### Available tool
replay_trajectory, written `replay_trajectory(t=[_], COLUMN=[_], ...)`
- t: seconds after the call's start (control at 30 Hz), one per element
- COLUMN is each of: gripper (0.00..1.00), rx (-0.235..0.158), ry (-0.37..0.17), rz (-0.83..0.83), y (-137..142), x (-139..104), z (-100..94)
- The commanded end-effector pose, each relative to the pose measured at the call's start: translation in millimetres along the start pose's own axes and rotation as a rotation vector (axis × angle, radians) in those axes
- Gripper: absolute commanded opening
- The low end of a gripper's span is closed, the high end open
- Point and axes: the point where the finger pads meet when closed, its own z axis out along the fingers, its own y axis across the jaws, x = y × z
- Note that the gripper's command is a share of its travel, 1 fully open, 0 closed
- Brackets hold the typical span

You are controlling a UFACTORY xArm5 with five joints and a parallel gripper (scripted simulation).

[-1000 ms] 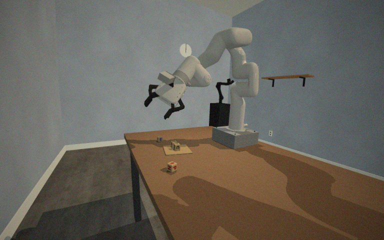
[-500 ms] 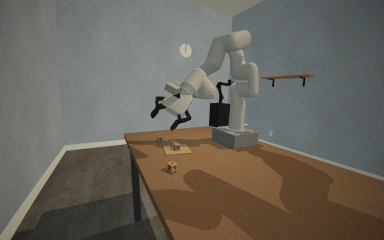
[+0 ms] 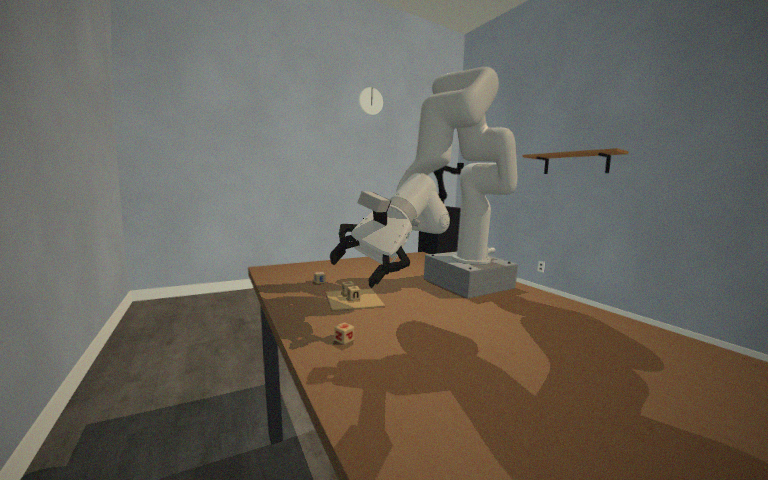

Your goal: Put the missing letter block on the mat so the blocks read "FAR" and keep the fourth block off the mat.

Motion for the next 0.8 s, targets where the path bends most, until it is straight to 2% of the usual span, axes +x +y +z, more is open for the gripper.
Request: replay_trajectory(t=[0.0, 0.1, 0.77], gripper=[1.0, 1.0, 1.0], rx=[-0.007, -0.005, -0.005], ry=[0.061, 0.077, 0.077], rz=[0.051, 0.069, 0.069], y=[-16.8, -22.8, -23.0], x=[-7.6, -11.0, -11.1], z=[-4.7, -7.7, -7.8])
